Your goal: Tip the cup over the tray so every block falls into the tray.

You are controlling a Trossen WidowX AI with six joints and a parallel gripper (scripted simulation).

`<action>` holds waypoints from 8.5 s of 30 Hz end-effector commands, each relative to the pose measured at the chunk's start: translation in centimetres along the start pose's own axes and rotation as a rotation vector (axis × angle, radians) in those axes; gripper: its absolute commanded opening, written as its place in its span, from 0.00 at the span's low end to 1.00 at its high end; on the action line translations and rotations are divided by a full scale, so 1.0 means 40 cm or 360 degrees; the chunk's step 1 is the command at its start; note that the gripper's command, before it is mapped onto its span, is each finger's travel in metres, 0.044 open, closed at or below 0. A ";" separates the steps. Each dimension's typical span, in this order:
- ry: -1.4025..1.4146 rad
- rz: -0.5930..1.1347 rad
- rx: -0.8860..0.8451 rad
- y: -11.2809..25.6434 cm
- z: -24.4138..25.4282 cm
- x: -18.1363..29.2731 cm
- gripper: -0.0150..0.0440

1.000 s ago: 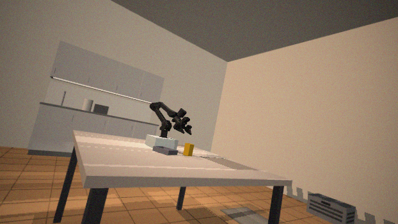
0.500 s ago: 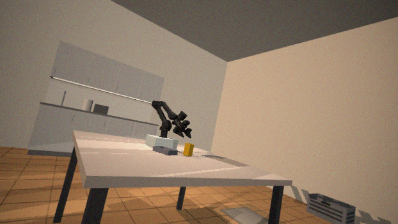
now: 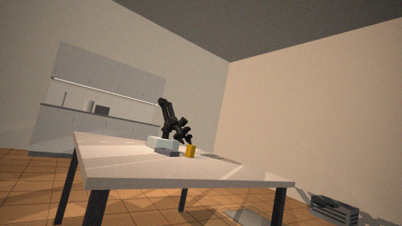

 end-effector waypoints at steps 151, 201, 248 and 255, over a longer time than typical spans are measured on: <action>-0.0179 -0.0100 0.0218 -0.099 -0.120 -0.132 0.25; -0.1010 -0.0314 0.0751 0.009 -0.445 -0.149 0.25; -0.2605 -0.0710 0.0553 -0.014 -0.452 -0.140 0.25; -0.2841 -0.0768 0.0509 -0.018 -0.453 -0.138 0.25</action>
Point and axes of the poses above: the point midway between the two fingers, 35 mm back from their tips, its own y axis back along the fingers, its own z axis across the jaws, x = y × z, the point moved 1 cm from there along y, back along the fingers, and after that the axes turned 11 degrees about -y, right-handed, at the moved point
